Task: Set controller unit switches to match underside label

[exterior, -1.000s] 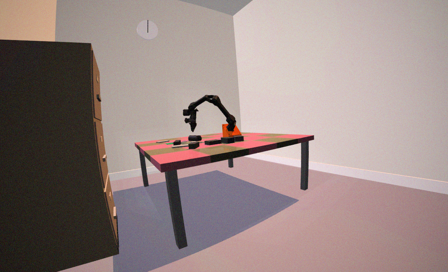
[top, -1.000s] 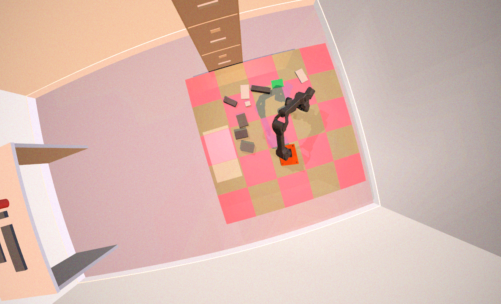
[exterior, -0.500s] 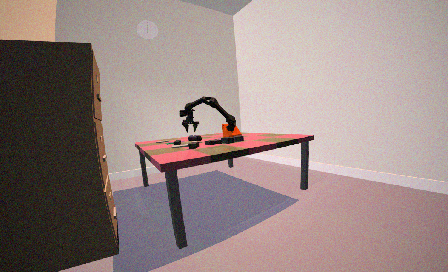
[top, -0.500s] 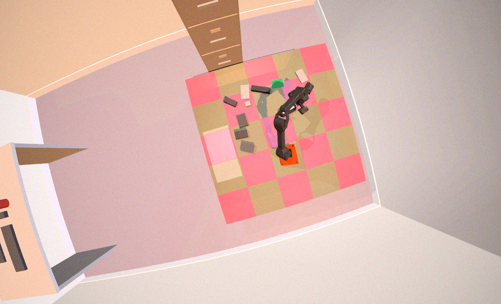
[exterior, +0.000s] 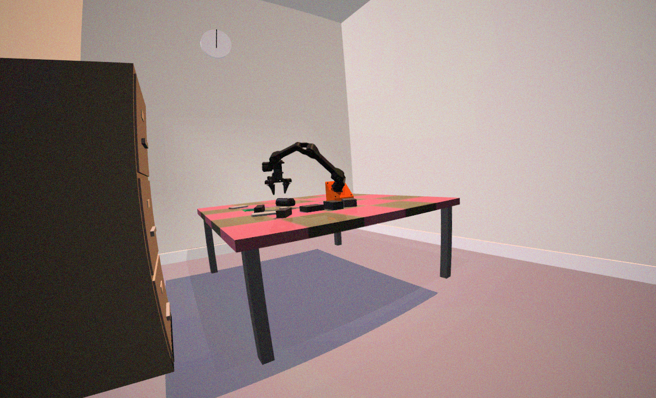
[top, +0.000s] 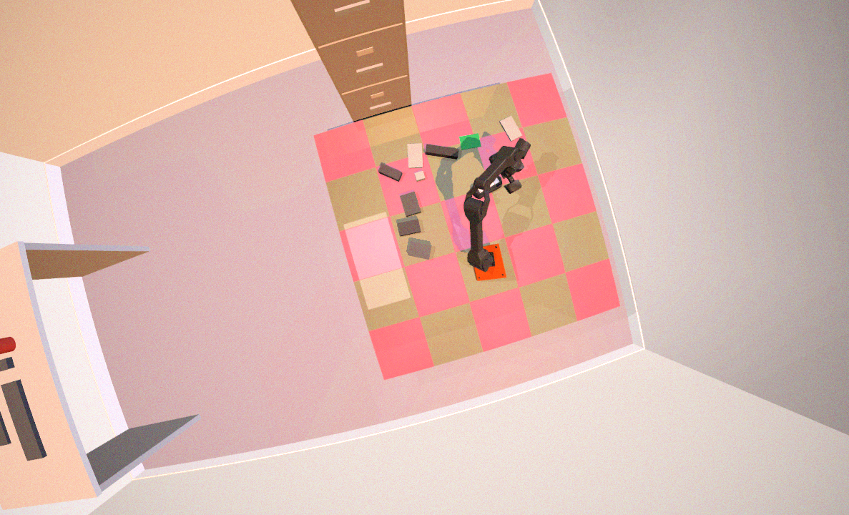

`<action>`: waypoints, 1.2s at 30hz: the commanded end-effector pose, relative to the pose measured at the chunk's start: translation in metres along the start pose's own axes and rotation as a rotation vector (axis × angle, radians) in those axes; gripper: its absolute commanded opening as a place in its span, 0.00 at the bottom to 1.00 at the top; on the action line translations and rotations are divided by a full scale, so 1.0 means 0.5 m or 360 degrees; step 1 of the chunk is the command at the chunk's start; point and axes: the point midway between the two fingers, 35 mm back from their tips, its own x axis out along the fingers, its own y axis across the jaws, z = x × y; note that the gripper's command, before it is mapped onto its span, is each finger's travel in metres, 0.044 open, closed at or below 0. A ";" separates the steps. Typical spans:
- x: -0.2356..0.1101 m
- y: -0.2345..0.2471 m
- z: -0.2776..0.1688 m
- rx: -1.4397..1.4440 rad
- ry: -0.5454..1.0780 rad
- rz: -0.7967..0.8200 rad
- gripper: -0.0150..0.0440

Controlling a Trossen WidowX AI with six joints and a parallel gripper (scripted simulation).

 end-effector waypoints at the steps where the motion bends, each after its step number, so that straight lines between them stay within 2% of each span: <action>1: 0.014 -0.001 0.001 0.0010 0.0002 -0.0001 1.00; 31: 0.107 -0.002 -0.001 0.0010 0.0007 0.0002 1.00; 35: 0.107 -0.002 -0.001 0.0010 0.0007 0.0002 0.82; 36: 0.107 -0.002 -0.001 0.0010 0.0007 0.0002 0.81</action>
